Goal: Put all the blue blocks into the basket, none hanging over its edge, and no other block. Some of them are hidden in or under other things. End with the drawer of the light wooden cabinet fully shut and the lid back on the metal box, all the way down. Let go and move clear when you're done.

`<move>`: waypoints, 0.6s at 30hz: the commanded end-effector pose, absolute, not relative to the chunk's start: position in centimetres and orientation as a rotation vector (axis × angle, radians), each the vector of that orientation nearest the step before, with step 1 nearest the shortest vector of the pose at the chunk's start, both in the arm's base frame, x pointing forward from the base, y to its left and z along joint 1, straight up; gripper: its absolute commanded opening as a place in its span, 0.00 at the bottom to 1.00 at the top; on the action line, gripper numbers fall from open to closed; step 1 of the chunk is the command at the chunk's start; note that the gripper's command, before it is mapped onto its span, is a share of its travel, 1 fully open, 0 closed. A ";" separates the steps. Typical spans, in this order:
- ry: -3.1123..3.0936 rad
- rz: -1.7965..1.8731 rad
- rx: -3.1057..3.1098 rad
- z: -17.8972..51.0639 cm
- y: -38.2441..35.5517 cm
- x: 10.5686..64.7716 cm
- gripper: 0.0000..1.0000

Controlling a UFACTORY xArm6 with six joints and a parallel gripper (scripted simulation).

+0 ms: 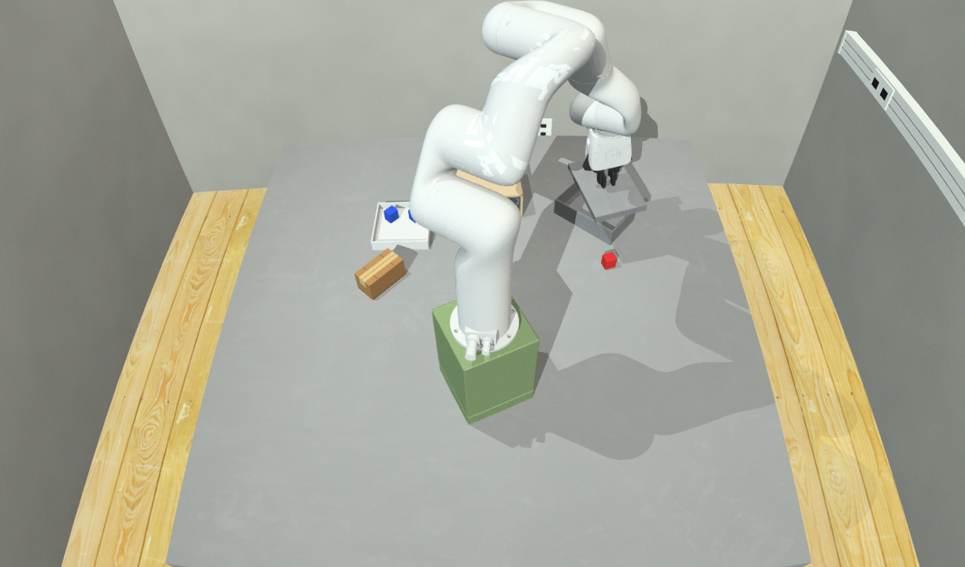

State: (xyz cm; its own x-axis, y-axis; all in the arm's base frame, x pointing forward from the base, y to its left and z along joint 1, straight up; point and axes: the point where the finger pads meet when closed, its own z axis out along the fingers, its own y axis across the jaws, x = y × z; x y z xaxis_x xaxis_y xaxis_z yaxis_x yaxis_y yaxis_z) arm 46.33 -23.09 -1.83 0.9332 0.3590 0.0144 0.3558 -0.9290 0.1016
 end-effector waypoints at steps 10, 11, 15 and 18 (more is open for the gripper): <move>1.482 0.001 2.762 -2.7 -22.1 52.8 0.00; 1.482 0.001 2.762 -2.7 -22.1 52.8 0.00; 1.482 0.001 2.762 -2.7 -22.1 52.8 0.00; 1.482 0.001 2.762 -2.7 -22.1 52.8 0.00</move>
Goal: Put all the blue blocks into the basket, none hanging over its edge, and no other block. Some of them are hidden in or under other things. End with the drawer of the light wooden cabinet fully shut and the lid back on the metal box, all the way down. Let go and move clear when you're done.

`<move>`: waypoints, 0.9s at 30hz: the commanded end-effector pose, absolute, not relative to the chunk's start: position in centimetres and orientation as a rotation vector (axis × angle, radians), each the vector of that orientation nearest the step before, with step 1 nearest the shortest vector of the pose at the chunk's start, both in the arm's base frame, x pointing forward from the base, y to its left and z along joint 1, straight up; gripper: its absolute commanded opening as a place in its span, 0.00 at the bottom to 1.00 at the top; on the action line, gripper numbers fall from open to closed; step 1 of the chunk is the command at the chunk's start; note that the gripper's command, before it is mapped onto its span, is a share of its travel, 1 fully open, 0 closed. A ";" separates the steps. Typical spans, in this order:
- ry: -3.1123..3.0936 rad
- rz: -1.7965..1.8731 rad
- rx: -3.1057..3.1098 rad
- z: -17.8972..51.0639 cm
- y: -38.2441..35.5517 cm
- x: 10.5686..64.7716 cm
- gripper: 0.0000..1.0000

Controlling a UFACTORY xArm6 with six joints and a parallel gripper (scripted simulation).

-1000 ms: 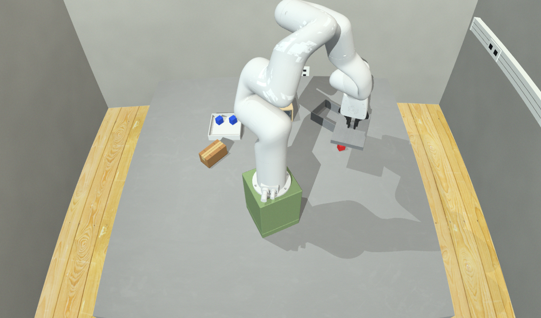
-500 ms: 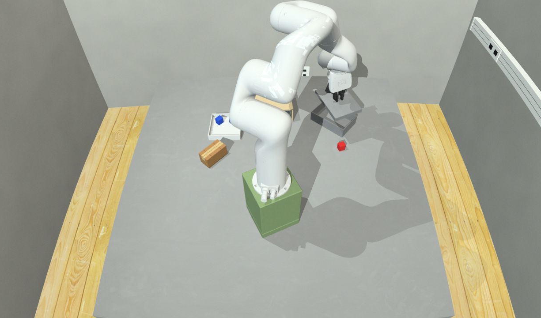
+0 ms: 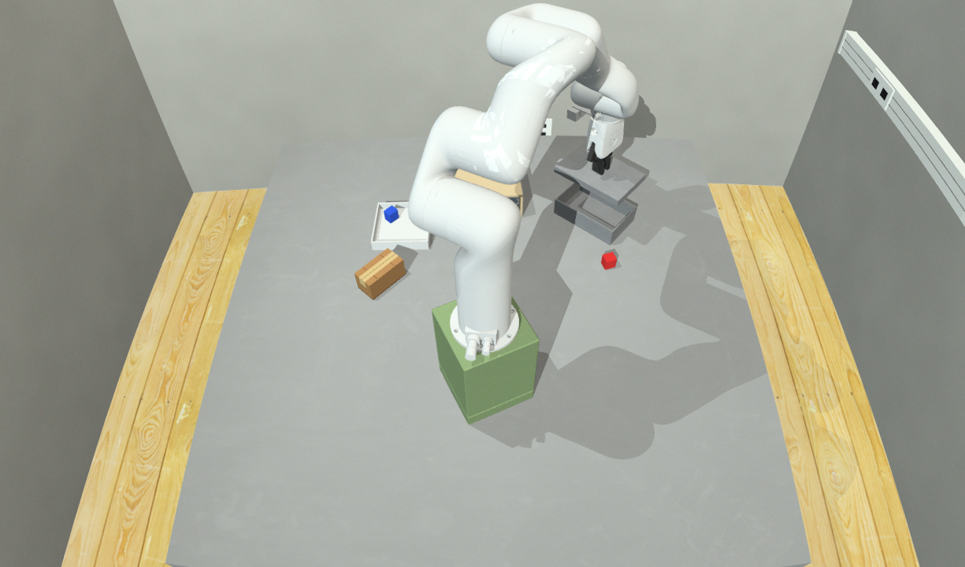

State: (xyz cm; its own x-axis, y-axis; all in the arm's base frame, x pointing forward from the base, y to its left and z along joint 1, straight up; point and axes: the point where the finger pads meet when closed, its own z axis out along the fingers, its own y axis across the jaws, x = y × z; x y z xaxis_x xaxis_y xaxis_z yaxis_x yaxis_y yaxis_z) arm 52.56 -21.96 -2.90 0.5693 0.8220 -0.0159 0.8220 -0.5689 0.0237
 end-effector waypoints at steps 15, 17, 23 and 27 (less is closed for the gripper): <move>1.482 0.001 2.762 -2.8 -22.1 52.8 0.00; 1.482 0.001 2.762 -2.8 -22.1 52.8 0.00; 1.482 0.001 2.762 -3.2 -22.1 52.8 0.00; 1.482 0.001 2.762 -3.7 -22.1 52.8 0.00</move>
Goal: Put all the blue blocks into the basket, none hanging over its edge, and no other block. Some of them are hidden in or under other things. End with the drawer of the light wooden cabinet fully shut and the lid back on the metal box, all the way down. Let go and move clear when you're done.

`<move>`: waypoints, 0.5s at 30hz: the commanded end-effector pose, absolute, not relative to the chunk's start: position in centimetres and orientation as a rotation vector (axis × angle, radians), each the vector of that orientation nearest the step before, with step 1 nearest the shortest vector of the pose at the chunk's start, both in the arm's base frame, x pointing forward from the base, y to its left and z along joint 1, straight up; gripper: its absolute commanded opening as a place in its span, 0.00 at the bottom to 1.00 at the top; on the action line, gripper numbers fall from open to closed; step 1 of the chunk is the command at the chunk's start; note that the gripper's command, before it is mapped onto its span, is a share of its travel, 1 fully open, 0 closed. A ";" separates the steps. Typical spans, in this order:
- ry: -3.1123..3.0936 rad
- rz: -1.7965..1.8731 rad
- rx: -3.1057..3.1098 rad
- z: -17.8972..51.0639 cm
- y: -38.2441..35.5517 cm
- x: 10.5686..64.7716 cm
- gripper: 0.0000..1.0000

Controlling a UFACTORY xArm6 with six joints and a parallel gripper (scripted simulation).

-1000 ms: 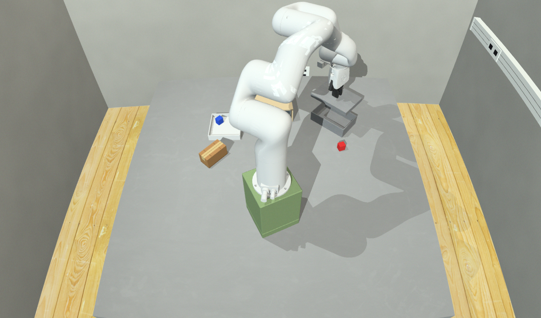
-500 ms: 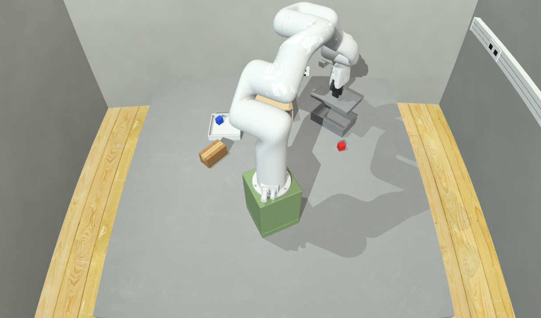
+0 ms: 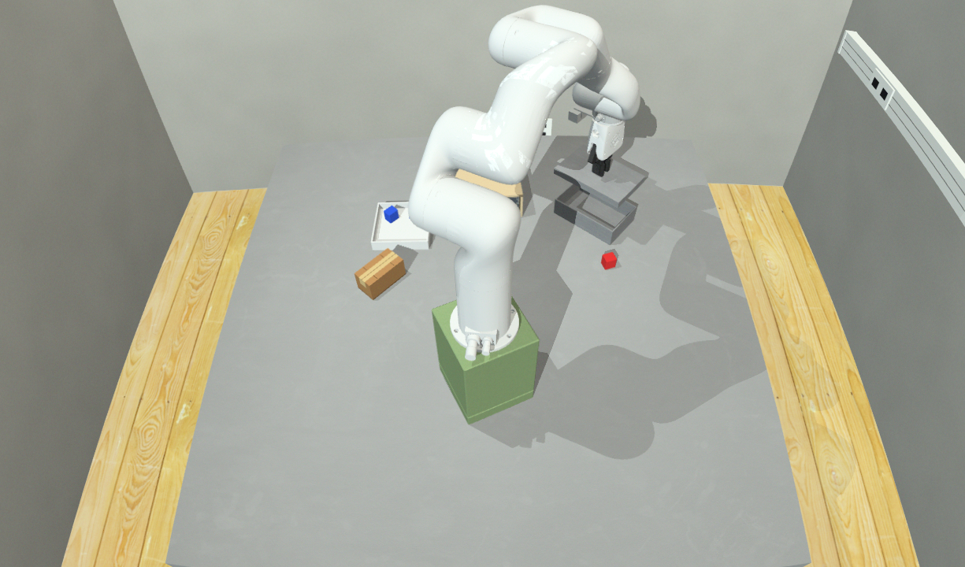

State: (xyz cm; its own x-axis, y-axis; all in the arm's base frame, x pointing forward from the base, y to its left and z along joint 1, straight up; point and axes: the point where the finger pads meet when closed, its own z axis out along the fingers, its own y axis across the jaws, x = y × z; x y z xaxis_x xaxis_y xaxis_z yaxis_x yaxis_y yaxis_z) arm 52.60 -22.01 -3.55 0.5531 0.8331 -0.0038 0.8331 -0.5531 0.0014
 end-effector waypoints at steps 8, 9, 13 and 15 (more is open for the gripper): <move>1.482 0.001 2.762 -4.8 -22.1 52.8 0.00; 1.482 0.001 2.762 -5.0 -22.1 52.8 0.00; 1.482 0.001 2.762 -5.8 -22.1 52.8 0.00; 1.482 0.001 2.762 -6.2 -22.1 52.8 0.00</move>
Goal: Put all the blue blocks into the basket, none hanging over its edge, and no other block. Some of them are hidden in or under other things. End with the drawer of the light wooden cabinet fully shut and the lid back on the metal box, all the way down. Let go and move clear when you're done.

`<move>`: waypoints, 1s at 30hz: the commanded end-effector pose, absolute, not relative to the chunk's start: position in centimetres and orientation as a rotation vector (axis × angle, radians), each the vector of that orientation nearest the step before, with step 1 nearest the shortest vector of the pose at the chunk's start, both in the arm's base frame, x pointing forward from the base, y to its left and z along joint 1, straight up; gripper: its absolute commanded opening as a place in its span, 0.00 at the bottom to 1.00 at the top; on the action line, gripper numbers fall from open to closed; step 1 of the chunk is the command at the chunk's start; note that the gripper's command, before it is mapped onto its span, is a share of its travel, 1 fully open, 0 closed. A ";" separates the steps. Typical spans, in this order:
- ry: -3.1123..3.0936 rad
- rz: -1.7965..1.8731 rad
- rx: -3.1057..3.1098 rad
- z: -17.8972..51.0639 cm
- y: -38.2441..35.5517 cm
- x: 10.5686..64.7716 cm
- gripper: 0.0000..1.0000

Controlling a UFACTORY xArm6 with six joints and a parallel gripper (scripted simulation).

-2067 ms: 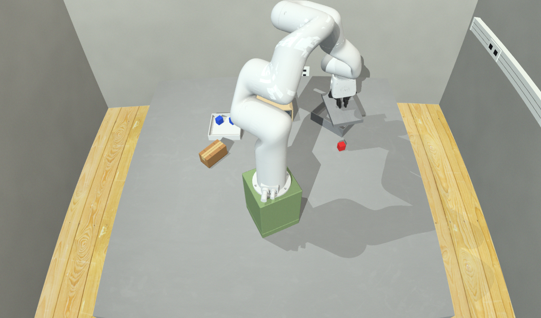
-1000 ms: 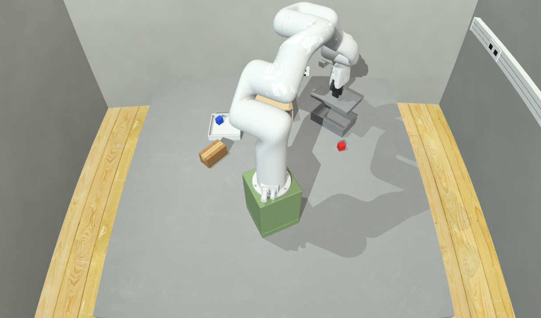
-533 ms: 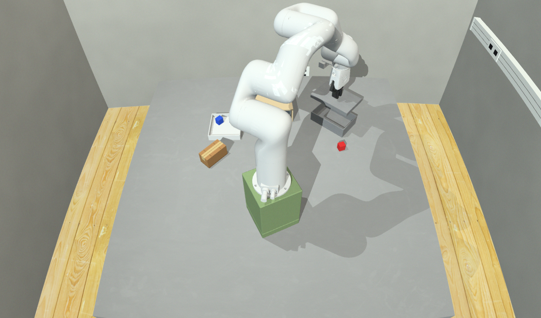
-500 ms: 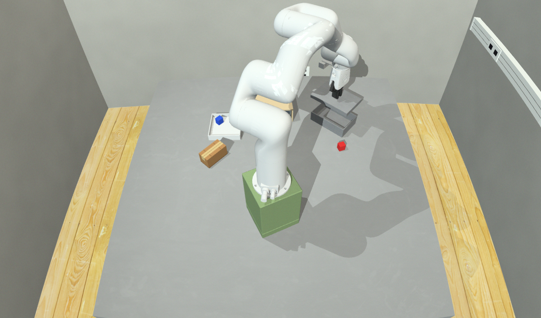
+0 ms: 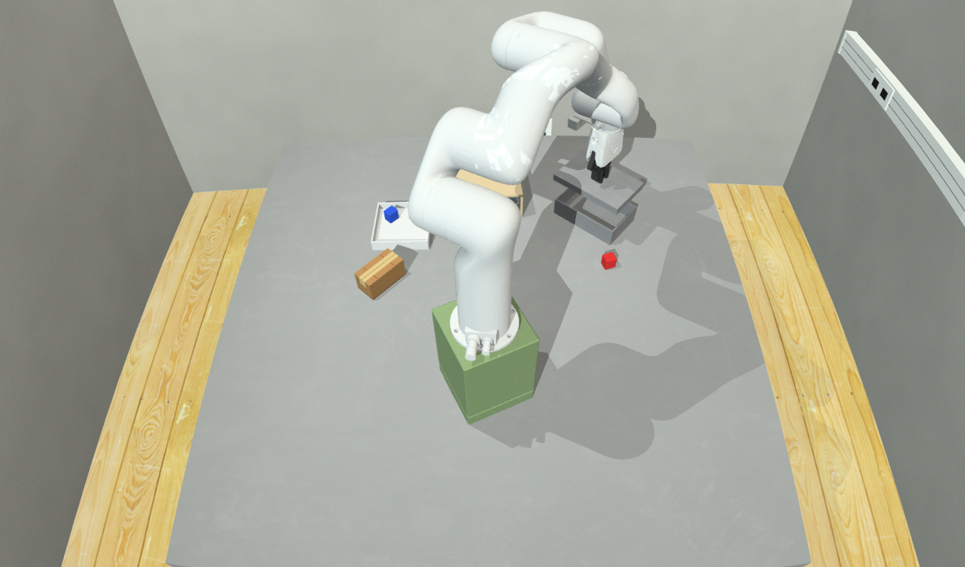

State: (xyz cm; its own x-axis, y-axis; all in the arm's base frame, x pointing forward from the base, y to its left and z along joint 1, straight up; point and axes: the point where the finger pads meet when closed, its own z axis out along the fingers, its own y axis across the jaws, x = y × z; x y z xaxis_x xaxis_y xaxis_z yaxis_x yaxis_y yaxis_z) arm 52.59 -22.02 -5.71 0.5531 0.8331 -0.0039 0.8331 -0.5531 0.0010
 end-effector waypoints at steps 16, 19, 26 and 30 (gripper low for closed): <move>1.482 0.001 2.762 -8.8 -22.1 52.8 0.00; 1.482 0.001 2.762 -9.1 -22.1 52.9 0.00; 1.482 0.001 2.762 -9.4 -22.2 52.9 0.00; 1.482 0.001 2.762 -9.5 -22.2 52.9 0.00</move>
State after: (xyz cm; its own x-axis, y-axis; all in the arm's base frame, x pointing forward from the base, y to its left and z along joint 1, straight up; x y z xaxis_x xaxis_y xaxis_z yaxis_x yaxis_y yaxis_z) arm 52.67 -22.07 -9.62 0.5531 0.8331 -0.0038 0.8331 -0.5531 0.0016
